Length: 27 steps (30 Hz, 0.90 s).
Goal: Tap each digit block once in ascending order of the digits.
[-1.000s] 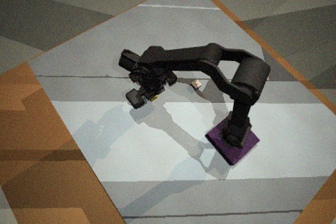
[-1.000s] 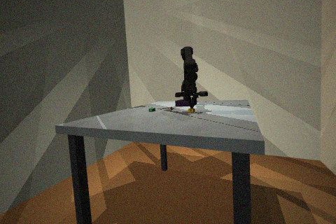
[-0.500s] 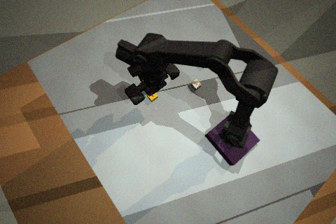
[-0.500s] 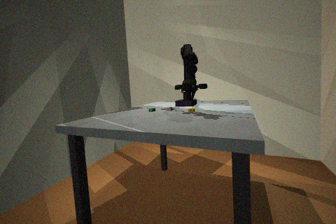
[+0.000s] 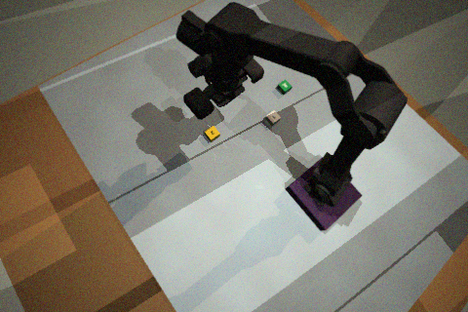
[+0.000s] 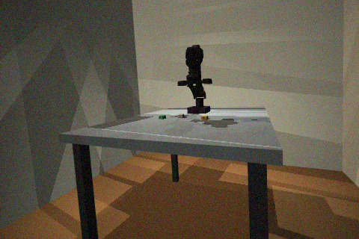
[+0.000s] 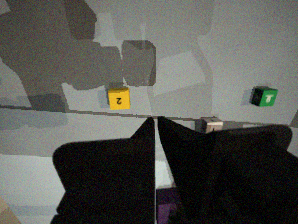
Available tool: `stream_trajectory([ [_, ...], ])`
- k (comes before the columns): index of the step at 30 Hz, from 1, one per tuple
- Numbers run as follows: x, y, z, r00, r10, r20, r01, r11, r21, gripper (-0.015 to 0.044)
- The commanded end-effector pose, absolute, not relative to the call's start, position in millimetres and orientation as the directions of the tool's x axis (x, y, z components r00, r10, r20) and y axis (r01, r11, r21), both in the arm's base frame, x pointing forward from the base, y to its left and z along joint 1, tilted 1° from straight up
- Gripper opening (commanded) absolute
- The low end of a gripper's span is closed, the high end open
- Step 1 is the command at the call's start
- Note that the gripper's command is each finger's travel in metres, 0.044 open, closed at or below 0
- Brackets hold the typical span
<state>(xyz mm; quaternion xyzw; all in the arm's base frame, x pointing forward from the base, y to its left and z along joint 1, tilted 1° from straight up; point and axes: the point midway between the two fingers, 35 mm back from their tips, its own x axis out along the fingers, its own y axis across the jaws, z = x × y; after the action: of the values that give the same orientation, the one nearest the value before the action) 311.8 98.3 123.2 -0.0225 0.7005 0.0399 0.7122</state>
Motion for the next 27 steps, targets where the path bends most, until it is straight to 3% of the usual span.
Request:
stream_trajectory([
  [1,324,38,124,0.015,0.026,-1.000,-0.086,0.996,0.024,0.0020],
  [12,310,-121,121,0.017,0.009,-1.000,-0.070,0.997,0.008,0.0020],
  [20,310,-125,119,0.017,0.009,-1.000,-0.070,0.998,0.008,0.0020],
  [27,310,-124,40,0.017,0.009,-1.000,-0.070,0.998,0.008,0.0020],
])
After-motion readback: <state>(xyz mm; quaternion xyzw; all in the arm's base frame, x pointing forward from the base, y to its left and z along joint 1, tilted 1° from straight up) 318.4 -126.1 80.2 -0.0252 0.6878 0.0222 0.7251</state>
